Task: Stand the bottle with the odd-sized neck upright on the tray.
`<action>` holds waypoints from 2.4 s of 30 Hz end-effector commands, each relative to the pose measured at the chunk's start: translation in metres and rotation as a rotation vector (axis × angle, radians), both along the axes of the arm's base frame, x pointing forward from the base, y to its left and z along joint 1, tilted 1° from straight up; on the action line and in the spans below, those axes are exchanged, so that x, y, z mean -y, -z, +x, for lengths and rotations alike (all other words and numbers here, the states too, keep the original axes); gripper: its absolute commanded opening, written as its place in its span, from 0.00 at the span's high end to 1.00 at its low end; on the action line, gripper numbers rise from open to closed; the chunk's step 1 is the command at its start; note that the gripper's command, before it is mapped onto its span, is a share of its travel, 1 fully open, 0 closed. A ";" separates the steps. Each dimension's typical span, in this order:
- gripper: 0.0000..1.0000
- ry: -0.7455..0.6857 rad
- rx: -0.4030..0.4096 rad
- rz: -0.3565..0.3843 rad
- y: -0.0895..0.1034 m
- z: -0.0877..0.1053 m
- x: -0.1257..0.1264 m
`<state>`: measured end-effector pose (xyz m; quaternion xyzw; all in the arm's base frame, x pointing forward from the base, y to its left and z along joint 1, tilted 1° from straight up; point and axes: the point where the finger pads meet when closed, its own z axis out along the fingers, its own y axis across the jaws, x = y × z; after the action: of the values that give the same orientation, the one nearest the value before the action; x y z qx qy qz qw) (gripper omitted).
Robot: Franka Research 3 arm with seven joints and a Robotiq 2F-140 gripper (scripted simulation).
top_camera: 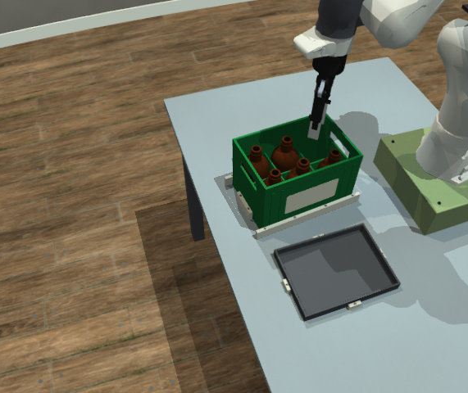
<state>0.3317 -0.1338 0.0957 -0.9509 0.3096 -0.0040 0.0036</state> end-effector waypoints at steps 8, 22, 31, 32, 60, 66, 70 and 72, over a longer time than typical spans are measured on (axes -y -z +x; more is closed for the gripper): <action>0.56 0.000 -0.019 -0.001 -0.028 -0.006 0.001; 0.56 0.000 -0.019 -0.001 -0.060 -0.006 0.001; 0.90 0.000 -0.019 -0.001 -0.062 -0.006 0.001; 0.90 0.000 -0.019 -0.001 -0.062 -0.006 0.001; 0.90 0.000 -0.019 -0.001 -0.062 -0.006 0.001; 0.90 -0.001 -0.017 0.002 -0.063 -0.007 -0.036; 0.90 0.000 -0.019 0.000 -0.062 -0.016 -0.082; 0.90 0.000 -0.019 -0.001 -0.062 -0.018 -0.087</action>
<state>0.3189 -0.0644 0.1567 -0.9630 0.2696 0.0027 -0.0013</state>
